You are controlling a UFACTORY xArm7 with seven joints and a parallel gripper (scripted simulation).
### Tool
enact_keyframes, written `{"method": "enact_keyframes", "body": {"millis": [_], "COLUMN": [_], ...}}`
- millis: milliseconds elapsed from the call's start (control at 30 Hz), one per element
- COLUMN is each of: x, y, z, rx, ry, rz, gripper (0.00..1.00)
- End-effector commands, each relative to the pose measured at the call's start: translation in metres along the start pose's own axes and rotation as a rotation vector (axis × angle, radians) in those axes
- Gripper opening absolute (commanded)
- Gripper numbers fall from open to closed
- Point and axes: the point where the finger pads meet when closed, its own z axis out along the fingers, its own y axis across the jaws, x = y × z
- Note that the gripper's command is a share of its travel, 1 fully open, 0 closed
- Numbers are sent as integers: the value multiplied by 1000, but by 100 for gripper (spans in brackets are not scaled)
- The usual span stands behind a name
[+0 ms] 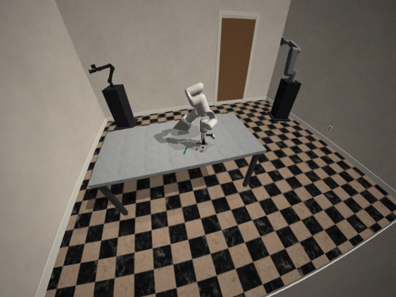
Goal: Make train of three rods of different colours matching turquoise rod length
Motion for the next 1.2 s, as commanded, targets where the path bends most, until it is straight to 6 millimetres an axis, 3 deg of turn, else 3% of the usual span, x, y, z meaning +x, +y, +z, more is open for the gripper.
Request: {"method": "enact_keyframes", "body": {"millis": [0,1067,1167], "x": [0,0,0], "y": [1,1,1], "z": [0,0,0], "rx": [-2,-2,-2], "ry": [0,0,0], "rz": [0,0,0], "gripper": [4,4,8]}}
